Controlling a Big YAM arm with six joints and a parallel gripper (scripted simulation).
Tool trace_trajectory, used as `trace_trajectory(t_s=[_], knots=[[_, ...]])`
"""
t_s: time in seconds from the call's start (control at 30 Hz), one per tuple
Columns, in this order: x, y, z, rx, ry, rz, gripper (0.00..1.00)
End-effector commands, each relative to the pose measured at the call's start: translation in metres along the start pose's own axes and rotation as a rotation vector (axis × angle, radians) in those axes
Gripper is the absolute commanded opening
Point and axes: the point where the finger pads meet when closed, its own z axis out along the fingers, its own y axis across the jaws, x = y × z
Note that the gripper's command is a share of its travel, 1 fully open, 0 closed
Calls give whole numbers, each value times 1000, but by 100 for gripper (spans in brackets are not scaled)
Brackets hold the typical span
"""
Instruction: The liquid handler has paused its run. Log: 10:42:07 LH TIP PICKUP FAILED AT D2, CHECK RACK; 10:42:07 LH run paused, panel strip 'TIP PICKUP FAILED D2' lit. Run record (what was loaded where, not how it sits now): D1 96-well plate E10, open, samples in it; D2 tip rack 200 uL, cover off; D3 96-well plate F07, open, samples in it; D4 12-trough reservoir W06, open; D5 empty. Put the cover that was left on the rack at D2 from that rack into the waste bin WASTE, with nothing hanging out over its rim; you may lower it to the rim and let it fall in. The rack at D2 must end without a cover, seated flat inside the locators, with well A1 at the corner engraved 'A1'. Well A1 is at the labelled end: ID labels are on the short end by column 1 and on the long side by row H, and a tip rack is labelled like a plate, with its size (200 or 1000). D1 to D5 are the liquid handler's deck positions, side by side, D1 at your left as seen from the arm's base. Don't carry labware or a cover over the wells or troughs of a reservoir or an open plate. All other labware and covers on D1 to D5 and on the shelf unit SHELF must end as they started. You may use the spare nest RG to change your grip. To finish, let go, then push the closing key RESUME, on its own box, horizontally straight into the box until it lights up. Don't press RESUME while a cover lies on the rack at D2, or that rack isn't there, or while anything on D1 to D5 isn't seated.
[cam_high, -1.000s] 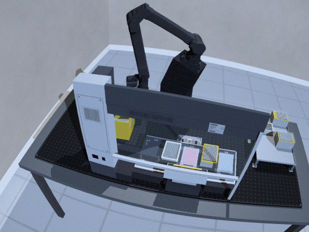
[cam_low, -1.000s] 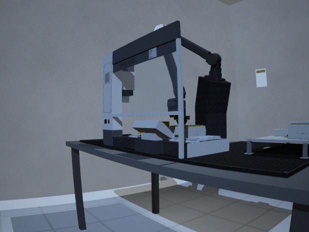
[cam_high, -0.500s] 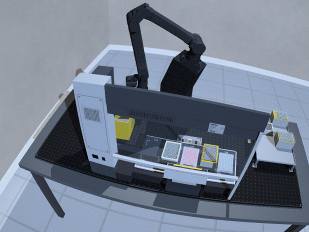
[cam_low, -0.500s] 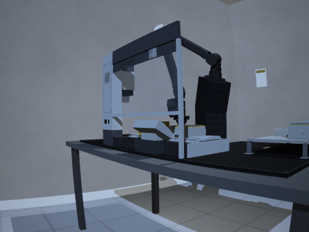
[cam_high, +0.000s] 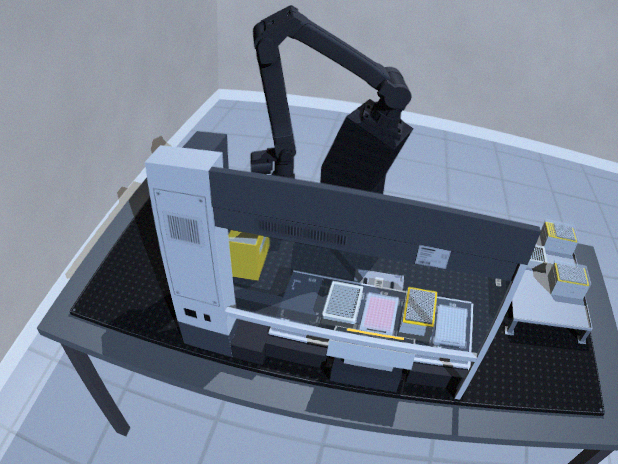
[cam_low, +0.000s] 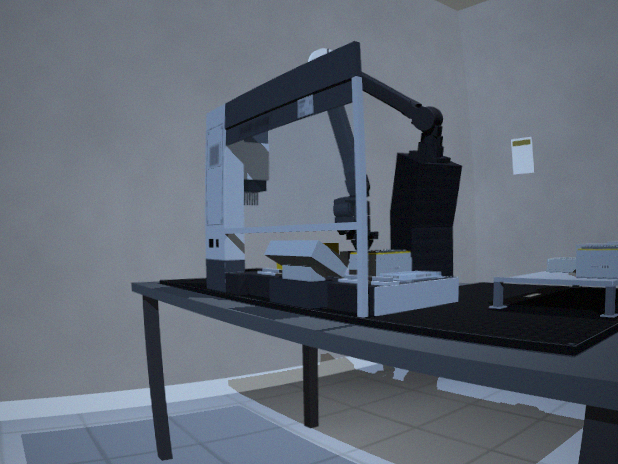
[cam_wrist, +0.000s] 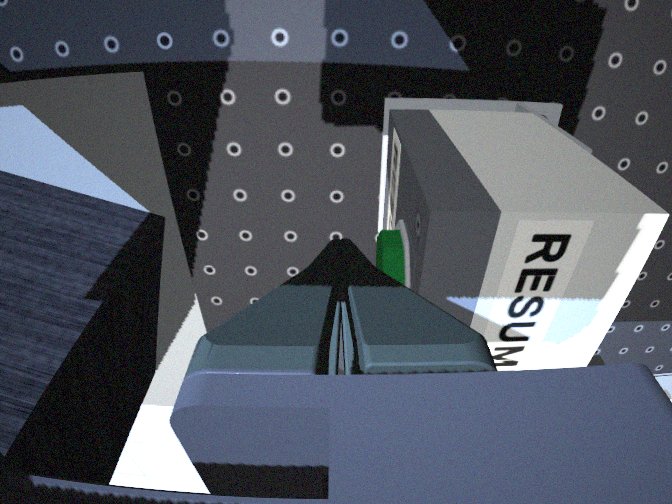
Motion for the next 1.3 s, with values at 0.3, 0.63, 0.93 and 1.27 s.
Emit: trace_trajectory(t_s=[0.3, 0.63, 0.93, 1.27], knots=[[-2, -13, -5, 14, -8, -7, 0], [-3, -17, -6, 18, -8, -11, 0], [-4, -21, -7, 23, -10, -10, 0], [-3, -25, -8, 26, -10, -7, 0]])
